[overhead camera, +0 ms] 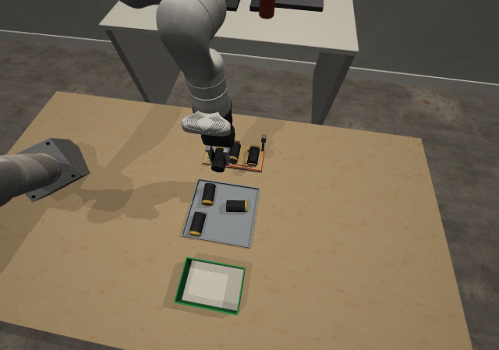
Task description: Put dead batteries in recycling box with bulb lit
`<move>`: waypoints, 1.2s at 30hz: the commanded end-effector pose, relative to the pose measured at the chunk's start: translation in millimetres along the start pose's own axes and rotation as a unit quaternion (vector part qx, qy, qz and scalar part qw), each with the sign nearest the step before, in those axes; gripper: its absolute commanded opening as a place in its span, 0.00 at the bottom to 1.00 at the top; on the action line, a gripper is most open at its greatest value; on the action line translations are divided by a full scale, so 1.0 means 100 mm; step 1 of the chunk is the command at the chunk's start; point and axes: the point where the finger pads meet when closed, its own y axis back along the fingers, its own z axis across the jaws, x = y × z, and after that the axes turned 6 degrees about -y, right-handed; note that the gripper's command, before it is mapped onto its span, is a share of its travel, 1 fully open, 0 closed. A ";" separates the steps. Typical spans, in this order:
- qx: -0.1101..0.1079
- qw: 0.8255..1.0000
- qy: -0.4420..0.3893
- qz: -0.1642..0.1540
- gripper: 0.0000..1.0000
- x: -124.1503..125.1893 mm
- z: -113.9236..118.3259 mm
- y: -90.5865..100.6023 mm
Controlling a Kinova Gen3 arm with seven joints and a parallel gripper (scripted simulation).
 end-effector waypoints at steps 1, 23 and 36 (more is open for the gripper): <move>-0.007 1.000 -0.016 -0.006 0.57 0.25 -0.14 -0.02; -0.007 1.000 -0.016 -0.006 0.57 1.32 -0.79 -0.04; -0.007 1.000 -0.016 -0.006 0.57 1.40 -0.84 -0.04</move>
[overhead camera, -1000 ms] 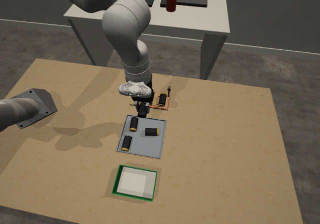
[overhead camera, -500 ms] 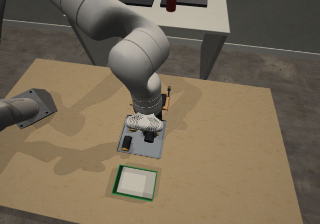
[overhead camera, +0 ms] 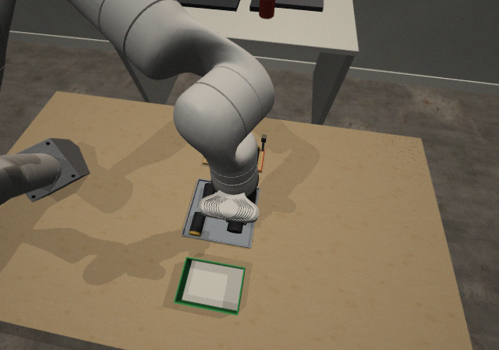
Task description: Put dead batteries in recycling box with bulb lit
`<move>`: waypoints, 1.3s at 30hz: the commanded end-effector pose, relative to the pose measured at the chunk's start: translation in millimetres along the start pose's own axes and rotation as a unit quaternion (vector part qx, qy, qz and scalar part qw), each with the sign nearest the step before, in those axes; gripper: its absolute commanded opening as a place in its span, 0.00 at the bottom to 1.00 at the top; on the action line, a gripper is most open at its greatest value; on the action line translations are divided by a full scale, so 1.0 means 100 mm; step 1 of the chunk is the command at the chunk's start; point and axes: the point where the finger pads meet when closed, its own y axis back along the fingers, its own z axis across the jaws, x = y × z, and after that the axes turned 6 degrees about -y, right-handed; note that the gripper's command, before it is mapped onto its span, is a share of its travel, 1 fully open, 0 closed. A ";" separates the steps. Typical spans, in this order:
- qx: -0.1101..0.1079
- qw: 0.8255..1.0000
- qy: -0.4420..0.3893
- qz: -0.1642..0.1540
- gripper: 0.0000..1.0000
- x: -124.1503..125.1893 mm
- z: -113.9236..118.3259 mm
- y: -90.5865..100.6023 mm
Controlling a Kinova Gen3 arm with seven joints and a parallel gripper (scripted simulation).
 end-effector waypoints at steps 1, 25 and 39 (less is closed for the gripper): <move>0.000 1.000 0.000 0.000 0.57 0.00 0.00 0.00; 0.000 1.000 -0.001 0.000 0.57 0.00 0.00 -0.19; 0.000 1.000 -0.001 0.000 0.57 0.00 -0.01 -0.85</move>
